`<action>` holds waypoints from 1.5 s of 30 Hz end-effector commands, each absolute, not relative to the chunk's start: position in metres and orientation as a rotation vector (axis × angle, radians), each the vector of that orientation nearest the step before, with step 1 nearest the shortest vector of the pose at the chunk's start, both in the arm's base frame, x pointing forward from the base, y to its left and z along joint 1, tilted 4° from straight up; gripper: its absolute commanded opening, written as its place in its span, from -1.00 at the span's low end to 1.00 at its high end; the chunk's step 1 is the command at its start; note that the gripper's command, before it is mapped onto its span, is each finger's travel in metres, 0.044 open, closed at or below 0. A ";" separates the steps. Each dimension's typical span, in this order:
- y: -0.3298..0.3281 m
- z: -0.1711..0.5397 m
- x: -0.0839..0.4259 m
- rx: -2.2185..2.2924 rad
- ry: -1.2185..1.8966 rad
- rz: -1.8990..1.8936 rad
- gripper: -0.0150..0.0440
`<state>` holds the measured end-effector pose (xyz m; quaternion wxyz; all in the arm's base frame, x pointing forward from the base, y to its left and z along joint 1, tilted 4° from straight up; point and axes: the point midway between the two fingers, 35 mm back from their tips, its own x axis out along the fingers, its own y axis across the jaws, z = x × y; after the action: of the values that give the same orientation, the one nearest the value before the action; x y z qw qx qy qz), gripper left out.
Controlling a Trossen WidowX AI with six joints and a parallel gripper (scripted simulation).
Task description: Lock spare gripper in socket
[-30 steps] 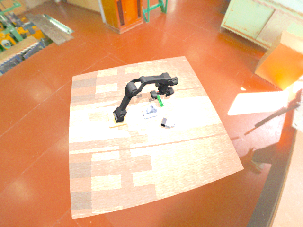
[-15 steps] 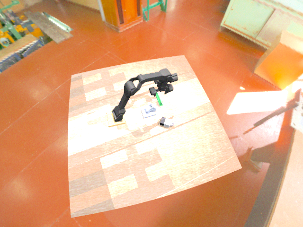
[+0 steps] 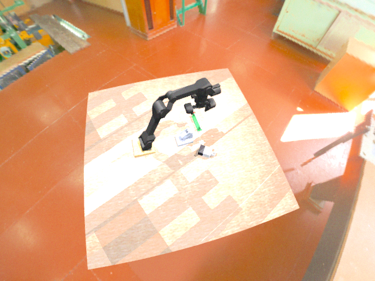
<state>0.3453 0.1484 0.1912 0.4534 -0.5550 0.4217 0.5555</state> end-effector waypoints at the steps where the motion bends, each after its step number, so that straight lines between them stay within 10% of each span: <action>1: 0.147 0.191 0.346 -1.362 1.045 1.355 1.00; 21: -0.024 0.174 0.375 -0.083 0.821 -0.239 1.00; 45: -0.052 0.165 0.366 0.140 0.689 -0.409 1.00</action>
<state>0.3656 -0.0490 0.1717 0.9200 0.0639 0.3347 -0.1936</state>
